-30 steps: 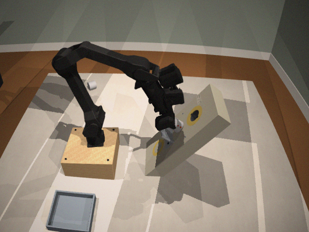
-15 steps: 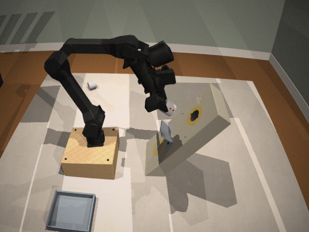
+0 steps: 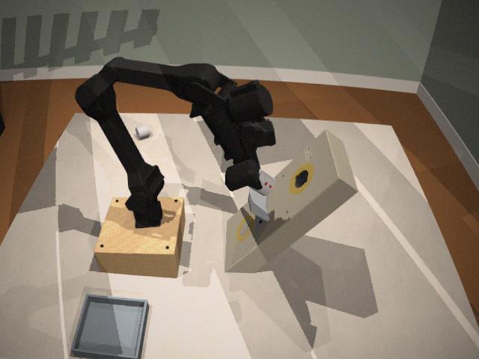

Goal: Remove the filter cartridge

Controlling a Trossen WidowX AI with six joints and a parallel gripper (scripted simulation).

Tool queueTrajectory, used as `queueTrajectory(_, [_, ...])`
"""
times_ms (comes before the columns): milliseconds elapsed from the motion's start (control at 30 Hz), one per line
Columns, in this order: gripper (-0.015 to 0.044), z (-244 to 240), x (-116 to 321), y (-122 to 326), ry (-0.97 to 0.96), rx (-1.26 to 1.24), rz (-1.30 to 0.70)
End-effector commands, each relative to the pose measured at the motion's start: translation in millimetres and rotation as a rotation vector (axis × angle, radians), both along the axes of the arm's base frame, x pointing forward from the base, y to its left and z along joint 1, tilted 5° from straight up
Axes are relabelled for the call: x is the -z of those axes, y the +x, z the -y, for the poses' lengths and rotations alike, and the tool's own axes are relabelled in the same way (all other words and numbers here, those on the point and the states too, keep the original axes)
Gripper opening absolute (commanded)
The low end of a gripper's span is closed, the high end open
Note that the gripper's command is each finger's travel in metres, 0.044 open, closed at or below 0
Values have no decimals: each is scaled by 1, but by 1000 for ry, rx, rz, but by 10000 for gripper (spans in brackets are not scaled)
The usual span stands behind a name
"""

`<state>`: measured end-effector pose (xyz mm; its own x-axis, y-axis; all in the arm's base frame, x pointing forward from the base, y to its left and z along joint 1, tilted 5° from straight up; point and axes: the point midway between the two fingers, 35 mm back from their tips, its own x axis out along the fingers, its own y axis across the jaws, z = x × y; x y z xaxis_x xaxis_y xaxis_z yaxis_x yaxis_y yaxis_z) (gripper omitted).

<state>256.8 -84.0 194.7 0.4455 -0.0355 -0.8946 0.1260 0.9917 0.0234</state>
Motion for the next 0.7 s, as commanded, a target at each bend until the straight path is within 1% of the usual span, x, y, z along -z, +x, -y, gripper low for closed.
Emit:
queueTrajectory(0, [0,12,0,1,-1,-6,10])
queueTrajectory(233, [0,38,4,-4,-4,-6,16])
queueTrajectory(267, [0,31,5,-5,-2,5,4])
queueTrajectory(300, [0,33,5,-6,-3,20,3])
queueTrajectory(667, [0,87,5,-39,-24,344,-11])
